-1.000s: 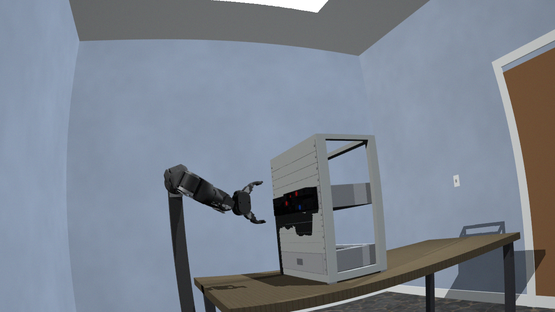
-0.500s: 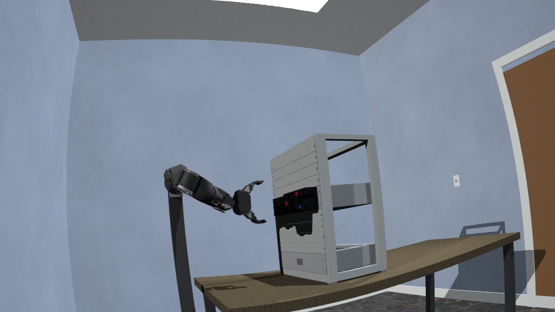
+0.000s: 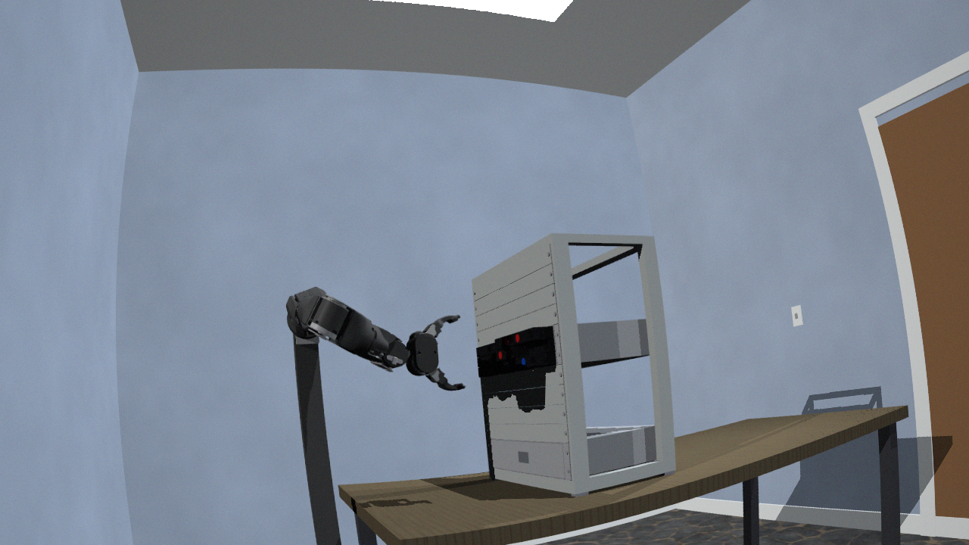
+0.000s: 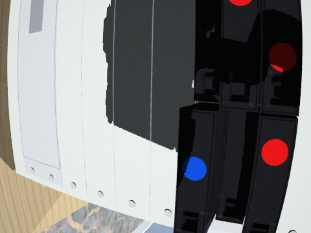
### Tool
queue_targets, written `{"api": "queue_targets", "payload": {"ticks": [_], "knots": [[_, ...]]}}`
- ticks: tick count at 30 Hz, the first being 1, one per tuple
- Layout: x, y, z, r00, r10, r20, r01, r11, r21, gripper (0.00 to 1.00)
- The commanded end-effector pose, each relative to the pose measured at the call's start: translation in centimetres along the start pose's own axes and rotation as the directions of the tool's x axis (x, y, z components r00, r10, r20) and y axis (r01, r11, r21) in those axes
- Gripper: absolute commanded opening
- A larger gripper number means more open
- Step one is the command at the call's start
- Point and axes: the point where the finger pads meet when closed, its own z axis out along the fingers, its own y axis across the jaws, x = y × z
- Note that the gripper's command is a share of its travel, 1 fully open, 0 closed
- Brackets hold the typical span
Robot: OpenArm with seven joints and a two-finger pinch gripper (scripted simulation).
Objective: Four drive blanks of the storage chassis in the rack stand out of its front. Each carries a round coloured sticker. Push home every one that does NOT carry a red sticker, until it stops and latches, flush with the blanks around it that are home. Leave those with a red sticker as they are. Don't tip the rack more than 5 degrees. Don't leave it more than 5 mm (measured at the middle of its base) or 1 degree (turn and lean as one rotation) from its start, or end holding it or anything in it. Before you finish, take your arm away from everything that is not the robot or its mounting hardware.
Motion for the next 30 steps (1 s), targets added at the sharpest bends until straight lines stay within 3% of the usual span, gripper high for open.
{"api": "queue_targets", "payload": {"ticks": [1, 17, 30], "knots": [[-0.2, 0.2, 0.0, 1.000, -0.002, 0.006, 0.002, 1.000, -0.007, 1.00], [0.0, 0.3, 0.3, 1.000, -0.004, 0.006, 0.004, 1.000, -0.008, 1.00], [2.4, 2.3, 3.1, 1.000, -0.005, 0.007, 0.005, 1.000, -0.006, 1.00]]}}
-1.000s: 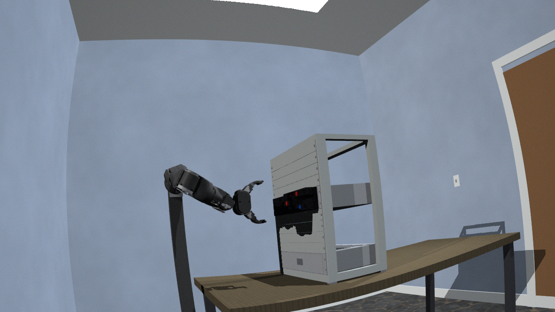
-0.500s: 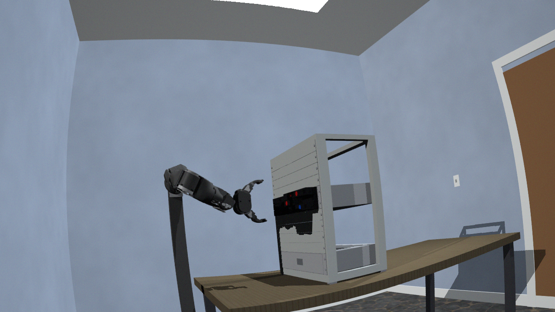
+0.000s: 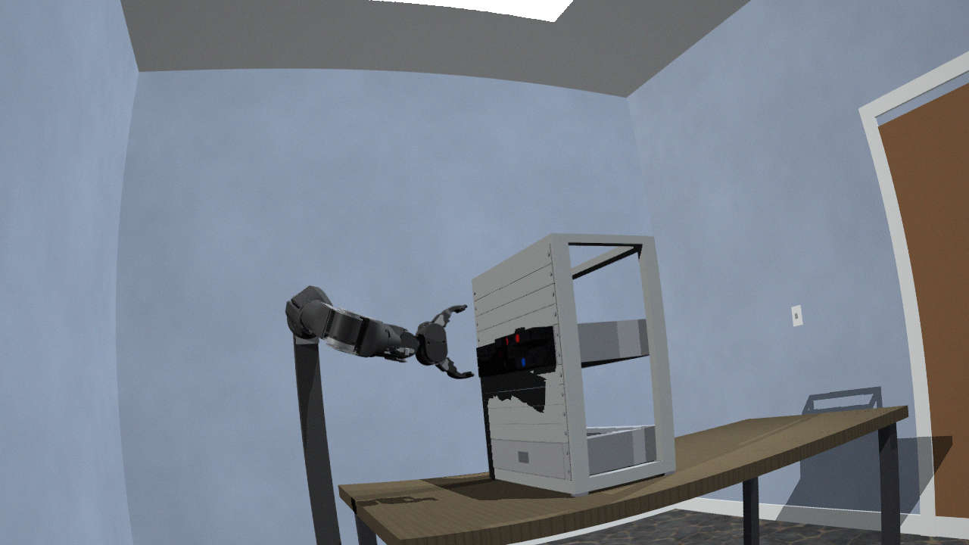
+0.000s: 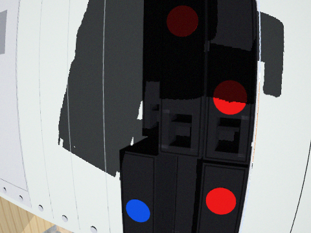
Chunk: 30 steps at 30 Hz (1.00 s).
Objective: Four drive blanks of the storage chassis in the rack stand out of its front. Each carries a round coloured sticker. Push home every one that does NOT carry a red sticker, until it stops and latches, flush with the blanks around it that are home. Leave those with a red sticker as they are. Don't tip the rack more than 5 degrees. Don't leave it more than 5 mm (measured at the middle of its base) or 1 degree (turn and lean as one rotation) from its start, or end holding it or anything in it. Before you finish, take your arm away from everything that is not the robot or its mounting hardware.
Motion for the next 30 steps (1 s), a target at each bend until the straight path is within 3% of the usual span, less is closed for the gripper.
{"api": "queue_targets", "payload": {"ticks": [1, 15, 30], "knots": [[0.1, -0.3, 0.3, 1.000, -0.013, 0.012, 0.012, 1.000, 0.026, 1.00], [2.5, 1.6, 3.2, 1.000, -0.012, 0.011, 0.012, 1.000, 0.027, 1.00], [2.8, 1.8, 3.4, 1.000, -0.012, 0.010, 0.012, 1.000, 0.025, 1.00]]}}
